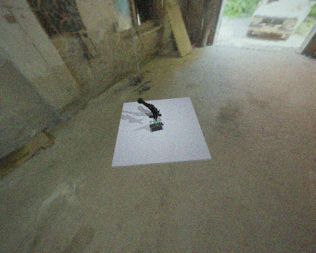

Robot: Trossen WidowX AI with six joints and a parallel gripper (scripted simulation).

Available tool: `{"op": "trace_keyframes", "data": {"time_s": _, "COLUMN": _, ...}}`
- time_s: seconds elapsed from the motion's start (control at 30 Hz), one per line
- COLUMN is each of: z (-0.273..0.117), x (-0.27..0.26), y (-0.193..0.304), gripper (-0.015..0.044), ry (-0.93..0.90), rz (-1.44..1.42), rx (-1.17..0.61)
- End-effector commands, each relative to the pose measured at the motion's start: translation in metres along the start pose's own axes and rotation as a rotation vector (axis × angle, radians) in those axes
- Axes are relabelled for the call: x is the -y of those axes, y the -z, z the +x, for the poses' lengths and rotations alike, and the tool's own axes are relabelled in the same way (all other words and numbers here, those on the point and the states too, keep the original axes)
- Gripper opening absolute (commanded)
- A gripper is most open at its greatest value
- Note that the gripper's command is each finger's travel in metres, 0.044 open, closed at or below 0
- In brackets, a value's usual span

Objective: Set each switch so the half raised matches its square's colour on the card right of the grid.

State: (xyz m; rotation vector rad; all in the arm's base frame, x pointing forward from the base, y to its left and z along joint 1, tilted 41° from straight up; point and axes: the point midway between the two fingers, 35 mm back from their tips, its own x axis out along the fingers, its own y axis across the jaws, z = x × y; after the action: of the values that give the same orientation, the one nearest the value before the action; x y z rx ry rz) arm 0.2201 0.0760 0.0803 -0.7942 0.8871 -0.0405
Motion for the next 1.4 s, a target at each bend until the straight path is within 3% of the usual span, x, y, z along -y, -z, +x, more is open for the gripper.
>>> {"op": "trace_keyframes", "data": {"time_s": 0.0, "z": 0.006, "x": 0.0, "y": 0.001, "gripper": 0.0, "ry": -0.004, "rz": -0.007, "rx": -0.003}}
{"op": "trace_keyframes", "data": {"time_s": 0.6, "z": 0.03, "x": 0.0, "y": 0.0, "gripper": 0.0, "ry": -0.003, "rz": -0.006, "rx": -0.001}}
{"op": "trace_keyframes", "data": {"time_s": 1.37, "z": 0.03, "x": 0.0, "y": 0.0, "gripper": 0.0, "ry": -0.003, "rz": -0.006, "rx": -0.001}}
